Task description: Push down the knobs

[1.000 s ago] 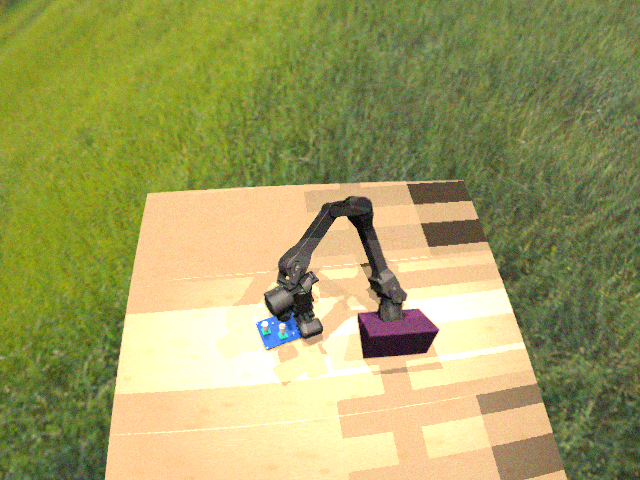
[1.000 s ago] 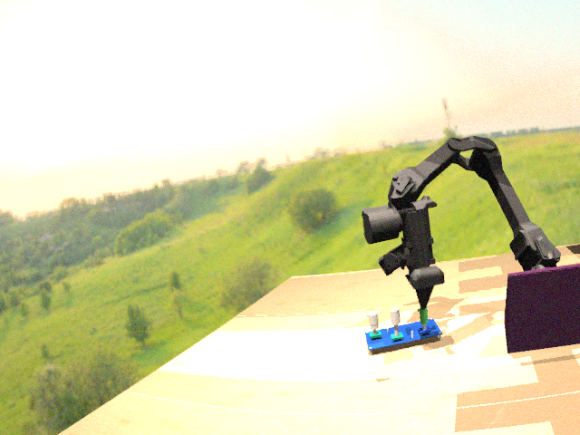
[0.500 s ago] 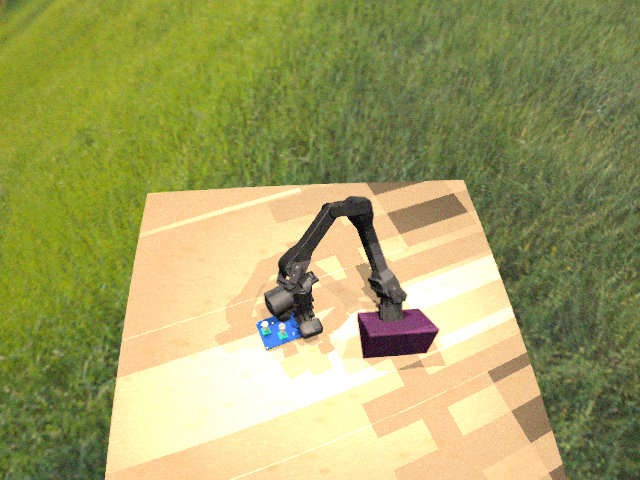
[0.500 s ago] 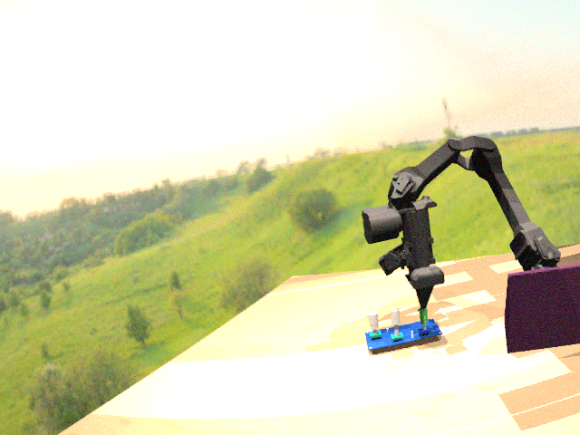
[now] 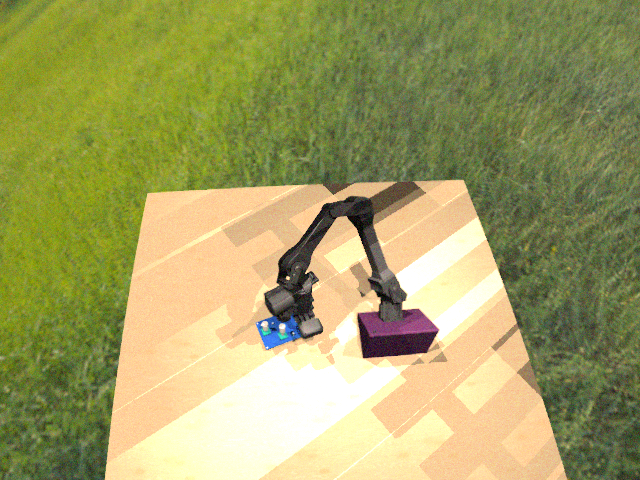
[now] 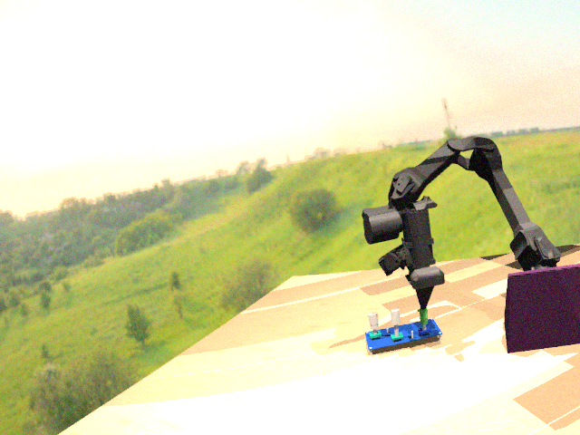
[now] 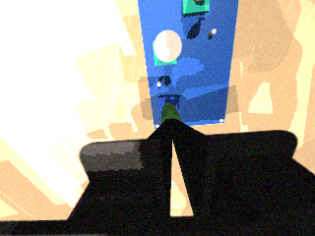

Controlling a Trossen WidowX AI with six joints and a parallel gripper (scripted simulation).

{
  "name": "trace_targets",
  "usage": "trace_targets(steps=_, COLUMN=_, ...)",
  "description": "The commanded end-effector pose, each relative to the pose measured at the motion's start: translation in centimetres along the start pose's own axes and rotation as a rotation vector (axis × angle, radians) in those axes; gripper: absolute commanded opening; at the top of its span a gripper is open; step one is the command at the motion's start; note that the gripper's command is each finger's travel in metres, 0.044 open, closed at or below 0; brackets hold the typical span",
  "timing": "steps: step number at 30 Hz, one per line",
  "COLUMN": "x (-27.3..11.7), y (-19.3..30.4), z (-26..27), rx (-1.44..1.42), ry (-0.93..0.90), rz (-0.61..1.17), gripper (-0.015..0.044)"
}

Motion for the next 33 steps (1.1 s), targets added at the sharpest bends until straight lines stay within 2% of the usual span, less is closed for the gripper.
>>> trace_targets(steps=1, x=0.22, y=-0.02, z=-0.05, rx=-0.003, ry=0.004, rz=0.002, gripper=0.0)
trace_targets(steps=33, x=0.87, y=-0.02, z=-0.05, rx=-0.003, ry=0.005, rz=0.002, gripper=0.0)
Point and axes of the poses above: the point midway between the two fingers, 35 mm back from their tips, its own x axis out along the fingers, its own z axis across the jaws, y = z × x, the point moved 3 cm from there along -x, back along the fingers, and after that the axes turned 13 degrees about -x, right-handed, at the moved point
